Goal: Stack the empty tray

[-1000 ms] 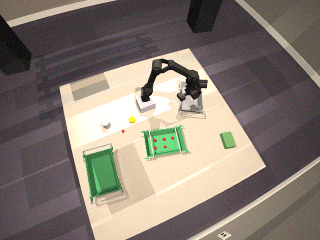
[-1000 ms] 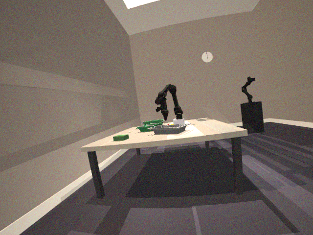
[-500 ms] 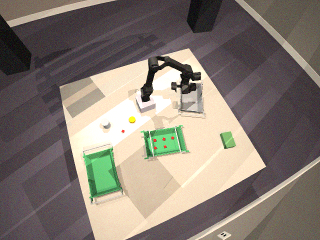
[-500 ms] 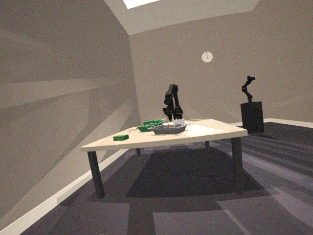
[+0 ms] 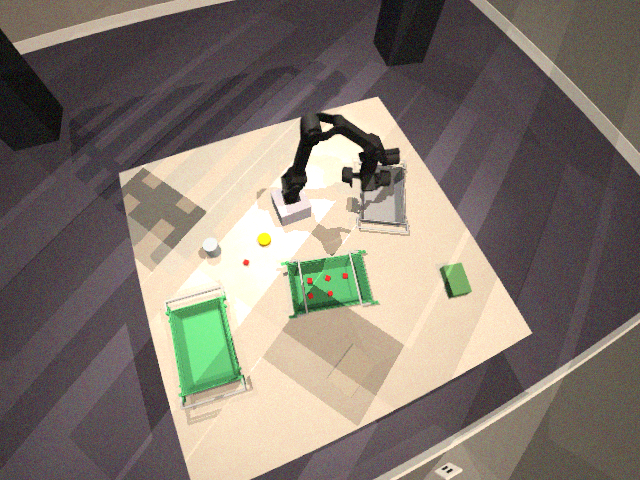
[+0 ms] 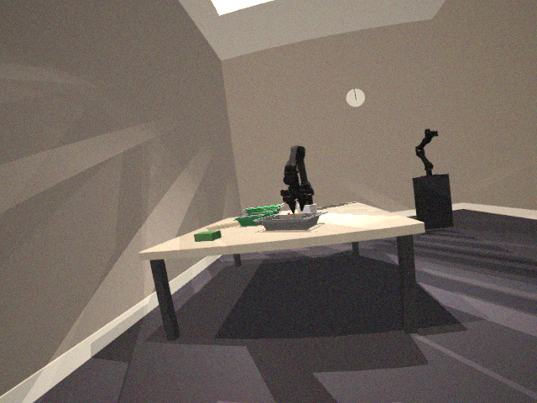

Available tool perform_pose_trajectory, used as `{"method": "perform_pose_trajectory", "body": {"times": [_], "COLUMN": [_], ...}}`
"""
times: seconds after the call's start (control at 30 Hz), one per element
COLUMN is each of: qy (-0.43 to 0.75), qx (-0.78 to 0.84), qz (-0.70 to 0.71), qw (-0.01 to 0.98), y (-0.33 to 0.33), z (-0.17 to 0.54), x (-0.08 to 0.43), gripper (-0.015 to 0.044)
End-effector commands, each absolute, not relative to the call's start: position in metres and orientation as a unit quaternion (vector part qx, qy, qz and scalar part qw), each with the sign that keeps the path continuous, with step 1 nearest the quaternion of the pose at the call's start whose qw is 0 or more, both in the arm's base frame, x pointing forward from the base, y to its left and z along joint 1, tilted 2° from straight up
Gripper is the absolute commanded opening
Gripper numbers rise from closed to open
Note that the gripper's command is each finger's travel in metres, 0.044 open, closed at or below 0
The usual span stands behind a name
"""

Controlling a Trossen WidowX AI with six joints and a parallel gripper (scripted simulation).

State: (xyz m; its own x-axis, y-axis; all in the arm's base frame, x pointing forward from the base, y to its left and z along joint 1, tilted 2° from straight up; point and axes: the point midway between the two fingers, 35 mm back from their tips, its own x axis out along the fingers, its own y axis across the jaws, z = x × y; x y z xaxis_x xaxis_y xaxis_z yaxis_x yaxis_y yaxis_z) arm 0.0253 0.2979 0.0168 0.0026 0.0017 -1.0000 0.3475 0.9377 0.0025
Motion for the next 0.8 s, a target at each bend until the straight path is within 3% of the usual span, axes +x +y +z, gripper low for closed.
{"method": "perform_pose_trajectory", "body": {"times": [0.0, 0.43, 0.77], "qy": [0.697, 0.697, 0.697], "qx": [0.122, 0.122, 0.122], "qz": [-0.13, -0.13, -0.13], "qw": [0.695, 0.695, 0.695], "y": [0.295, 0.291, 0.291], "z": [-0.006, -0.041, -0.041], "x": [0.024, 0.023, 0.023], "gripper": [0.044, 0.044, 0.0293]}}
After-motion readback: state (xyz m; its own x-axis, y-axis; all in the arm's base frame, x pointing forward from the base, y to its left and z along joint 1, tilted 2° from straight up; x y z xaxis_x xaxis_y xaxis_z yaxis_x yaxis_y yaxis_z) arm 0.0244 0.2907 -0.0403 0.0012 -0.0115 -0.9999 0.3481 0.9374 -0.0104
